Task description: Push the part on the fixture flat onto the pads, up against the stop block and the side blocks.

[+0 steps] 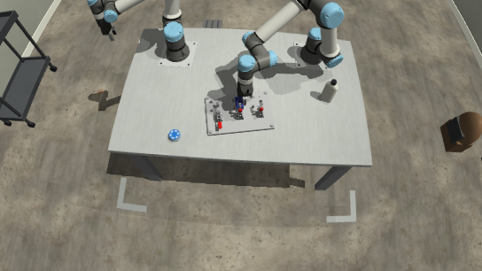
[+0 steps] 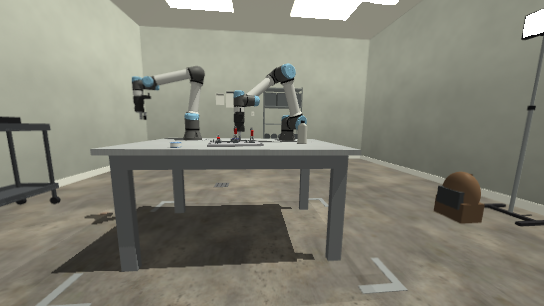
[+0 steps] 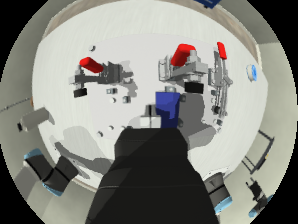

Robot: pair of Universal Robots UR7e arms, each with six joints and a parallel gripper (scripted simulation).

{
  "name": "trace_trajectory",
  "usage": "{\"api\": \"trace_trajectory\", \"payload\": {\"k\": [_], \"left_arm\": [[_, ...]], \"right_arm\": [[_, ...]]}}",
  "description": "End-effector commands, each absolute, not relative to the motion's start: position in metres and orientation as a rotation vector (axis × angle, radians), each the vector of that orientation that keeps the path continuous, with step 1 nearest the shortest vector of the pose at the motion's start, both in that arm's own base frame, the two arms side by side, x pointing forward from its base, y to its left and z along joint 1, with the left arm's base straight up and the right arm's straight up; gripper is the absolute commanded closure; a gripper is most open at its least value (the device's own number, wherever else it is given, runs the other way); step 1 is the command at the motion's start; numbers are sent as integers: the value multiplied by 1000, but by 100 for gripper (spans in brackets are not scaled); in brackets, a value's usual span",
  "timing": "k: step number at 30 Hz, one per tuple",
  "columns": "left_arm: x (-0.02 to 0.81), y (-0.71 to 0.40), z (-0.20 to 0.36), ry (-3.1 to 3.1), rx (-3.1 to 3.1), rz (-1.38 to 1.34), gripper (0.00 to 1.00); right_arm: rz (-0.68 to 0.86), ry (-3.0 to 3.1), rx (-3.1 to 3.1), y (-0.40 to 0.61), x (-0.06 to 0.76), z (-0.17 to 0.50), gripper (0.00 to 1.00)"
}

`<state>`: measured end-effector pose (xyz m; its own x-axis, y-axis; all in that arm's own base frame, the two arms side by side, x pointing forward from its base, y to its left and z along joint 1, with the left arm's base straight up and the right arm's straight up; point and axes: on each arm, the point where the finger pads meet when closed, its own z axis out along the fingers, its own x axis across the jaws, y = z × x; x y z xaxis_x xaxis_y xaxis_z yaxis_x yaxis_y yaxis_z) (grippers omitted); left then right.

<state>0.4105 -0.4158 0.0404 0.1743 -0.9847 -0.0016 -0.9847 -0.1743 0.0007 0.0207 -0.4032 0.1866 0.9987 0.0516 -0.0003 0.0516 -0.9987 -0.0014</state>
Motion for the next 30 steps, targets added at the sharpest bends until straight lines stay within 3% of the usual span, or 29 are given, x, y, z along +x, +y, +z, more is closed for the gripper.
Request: {"api": "trace_trajectory", "payload": {"k": [1, 30], "left_arm": [[411, -417, 41, 2019, -2407, 0, 100], [412, -422, 41, 2019, -2407, 0, 100]], "right_arm": [[0, -81, -3141, -403, 21, 187, 0], [0, -81, -3141, -403, 21, 187, 0]]}}
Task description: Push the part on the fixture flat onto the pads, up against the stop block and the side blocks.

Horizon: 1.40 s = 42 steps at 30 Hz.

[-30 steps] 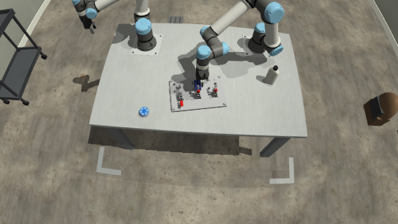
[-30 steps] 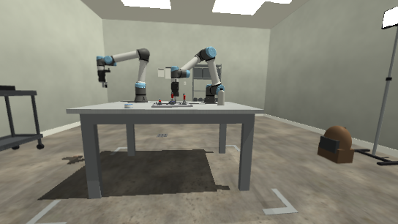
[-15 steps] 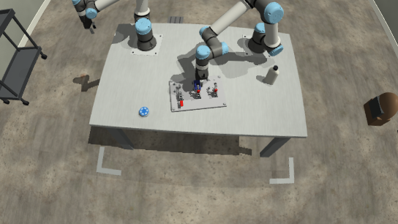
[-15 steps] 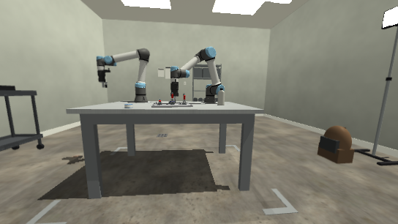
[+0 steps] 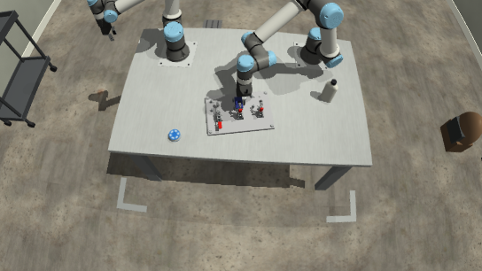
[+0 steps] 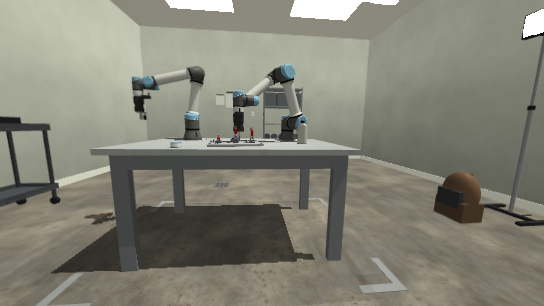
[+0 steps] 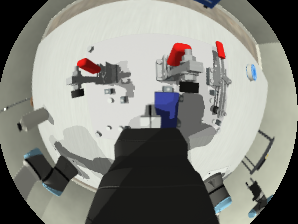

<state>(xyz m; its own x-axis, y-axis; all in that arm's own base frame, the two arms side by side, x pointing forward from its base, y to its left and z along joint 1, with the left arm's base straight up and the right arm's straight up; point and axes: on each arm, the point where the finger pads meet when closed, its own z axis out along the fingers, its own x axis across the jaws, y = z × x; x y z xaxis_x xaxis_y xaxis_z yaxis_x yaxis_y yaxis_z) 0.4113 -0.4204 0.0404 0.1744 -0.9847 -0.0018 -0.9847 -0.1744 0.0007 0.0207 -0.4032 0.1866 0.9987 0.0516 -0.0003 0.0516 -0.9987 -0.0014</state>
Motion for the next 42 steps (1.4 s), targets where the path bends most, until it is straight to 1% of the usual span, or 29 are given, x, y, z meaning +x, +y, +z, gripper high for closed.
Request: {"api": "trace_trajectory", "payload": {"k": [1, 42], "left_arm": [[412, -422, 41, 2019, -2407, 0, 100], [409, -406, 41, 2019, -2407, 0, 100]], "right_arm": [[0, -81, -3141, -403, 21, 187, 0], [0, -81, -3141, -403, 21, 187, 0]]}}
